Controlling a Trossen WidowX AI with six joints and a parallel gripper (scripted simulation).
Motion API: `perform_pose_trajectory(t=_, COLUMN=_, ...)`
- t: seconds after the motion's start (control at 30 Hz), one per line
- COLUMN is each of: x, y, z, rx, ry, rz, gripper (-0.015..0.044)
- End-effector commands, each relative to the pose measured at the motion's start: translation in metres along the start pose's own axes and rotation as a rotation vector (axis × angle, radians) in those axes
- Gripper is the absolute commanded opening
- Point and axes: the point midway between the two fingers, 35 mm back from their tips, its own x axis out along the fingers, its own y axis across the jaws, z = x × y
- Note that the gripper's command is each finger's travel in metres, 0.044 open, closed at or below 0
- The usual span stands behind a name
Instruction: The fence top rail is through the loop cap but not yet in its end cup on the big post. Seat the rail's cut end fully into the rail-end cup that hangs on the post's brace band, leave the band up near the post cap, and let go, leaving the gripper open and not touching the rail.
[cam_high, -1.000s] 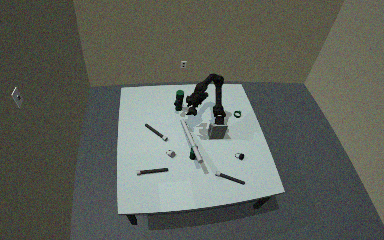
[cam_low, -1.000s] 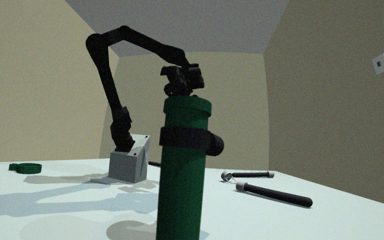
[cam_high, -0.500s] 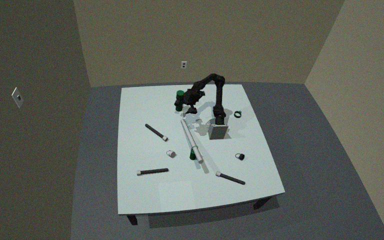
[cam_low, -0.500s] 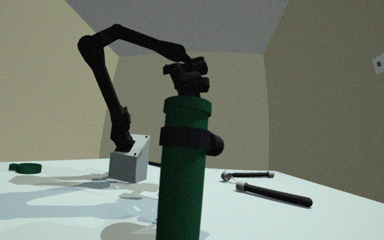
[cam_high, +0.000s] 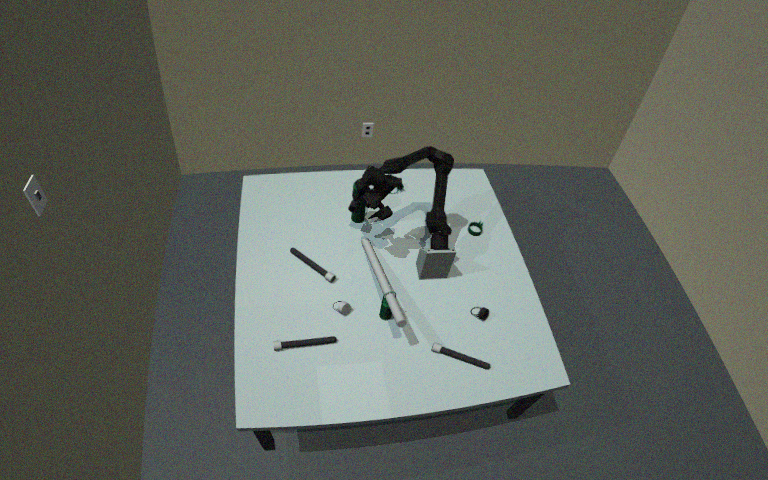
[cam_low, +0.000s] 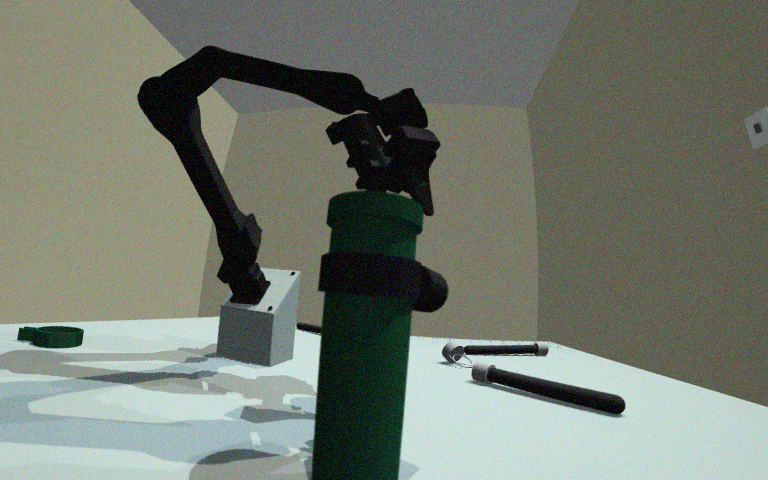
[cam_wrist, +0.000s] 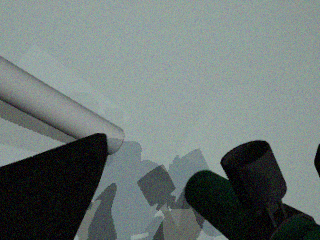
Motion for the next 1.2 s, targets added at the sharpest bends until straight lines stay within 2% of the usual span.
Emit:
perform_pose_trajectory(t=0.0, x=0.016, y=-0.052, z=-0.040, rx=-0.489, ry=0.065, rz=-0.046, gripper=0.0440)
perform_pose_trajectory(t=0.53, x=0.016, y=-0.052, z=-0.040, rx=-0.489, ry=0.065, rz=-0.046, gripper=0.0440)
perform_pose_trajectory(t=0.73, x=0.041, y=-0.041, z=-0.048, rx=-0.488, ry=0.066, rz=-0.047, gripper=0.0440)
perform_pose_trajectory(t=1.17, x=0.054, y=-0.041, z=-0.048, rx=-0.487, ry=0.065, rz=-0.044, gripper=0.0440)
